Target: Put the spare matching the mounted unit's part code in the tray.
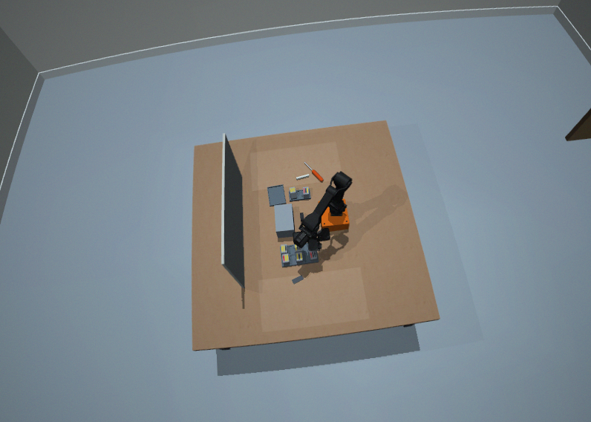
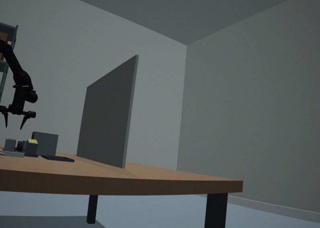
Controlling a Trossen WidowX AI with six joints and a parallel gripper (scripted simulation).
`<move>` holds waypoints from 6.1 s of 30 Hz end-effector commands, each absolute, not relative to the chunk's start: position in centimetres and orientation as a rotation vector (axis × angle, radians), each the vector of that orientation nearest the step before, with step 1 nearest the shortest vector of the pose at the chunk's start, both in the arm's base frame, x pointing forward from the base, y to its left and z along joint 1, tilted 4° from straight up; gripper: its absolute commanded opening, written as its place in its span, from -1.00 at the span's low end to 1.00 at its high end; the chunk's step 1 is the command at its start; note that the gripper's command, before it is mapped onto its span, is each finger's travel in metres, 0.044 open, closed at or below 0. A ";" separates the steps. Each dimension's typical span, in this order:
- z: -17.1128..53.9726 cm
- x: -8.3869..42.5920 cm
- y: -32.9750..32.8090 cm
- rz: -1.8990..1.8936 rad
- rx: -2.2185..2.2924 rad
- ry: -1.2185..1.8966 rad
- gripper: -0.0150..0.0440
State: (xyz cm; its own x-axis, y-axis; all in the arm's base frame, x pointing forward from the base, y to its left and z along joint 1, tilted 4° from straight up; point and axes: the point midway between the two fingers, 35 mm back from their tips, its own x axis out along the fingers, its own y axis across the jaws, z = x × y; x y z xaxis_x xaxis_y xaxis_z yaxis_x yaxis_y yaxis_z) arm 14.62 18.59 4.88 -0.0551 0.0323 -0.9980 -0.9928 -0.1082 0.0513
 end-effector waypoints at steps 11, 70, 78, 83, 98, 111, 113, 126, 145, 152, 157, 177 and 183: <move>3.5 14.6 18.6 1.351 -1.234 1.167 0.53; -4.0 14.1 18.7 1.351 -1.234 1.168 0.53; -3.9 14.2 18.8 1.350 -1.240 1.165 0.01; -3.9 14.2 18.8 1.350 -1.240 1.165 -0.10; -3.1 14.3 18.8 1.350 -1.240 1.165 -0.49; 4.1 14.6 18.5 1.351 -1.234 1.167 -0.49; 4.1 14.6 18.5 1.351 -1.234 1.167 -0.49; 8.1 14.6 18.6 1.348 -1.235 1.170 -0.49; 11.8 18.2 17.3 1.343 -1.240 1.161 -0.49; 12.0 21.0 15.6 1.314 -1.202 1.178 -0.49; 12.1 23.0 14.1 1.295 -1.179 1.188 -0.49; 12.0 30.7 5.9 1.267 -1.184 1.188 -0.49; 11.9 32.5 2.6 1.258 -1.189 1.191 -0.49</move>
